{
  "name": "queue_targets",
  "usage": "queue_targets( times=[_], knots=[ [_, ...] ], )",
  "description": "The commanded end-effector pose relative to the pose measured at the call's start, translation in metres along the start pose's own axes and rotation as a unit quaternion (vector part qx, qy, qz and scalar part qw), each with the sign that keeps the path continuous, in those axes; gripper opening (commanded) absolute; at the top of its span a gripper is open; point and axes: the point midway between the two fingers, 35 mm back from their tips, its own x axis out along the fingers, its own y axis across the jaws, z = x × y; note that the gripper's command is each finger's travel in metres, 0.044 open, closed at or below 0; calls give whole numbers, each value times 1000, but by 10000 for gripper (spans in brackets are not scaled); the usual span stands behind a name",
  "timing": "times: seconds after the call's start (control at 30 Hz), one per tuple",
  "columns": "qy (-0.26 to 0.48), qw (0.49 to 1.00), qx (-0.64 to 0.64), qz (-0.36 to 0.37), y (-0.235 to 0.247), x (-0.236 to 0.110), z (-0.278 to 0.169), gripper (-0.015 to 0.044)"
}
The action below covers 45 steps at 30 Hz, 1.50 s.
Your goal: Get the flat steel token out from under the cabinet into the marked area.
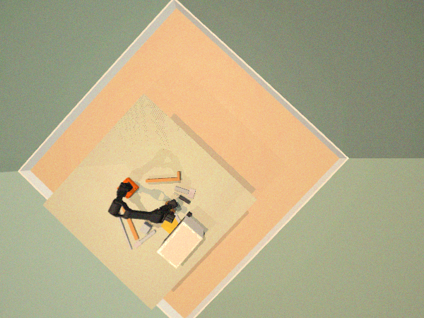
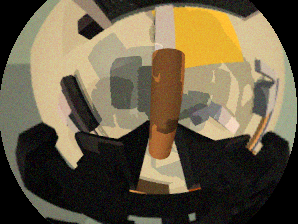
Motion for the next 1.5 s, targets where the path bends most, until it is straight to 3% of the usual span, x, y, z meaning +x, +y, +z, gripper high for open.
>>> queue_targets(
  times=[0.0, 1.47],
  knots=[
    [0, 1000, 2, -2, 0, 1, -6, 0],
    [3, 1000, 2, -1, 4, 2, -65, 0]
  ],
)
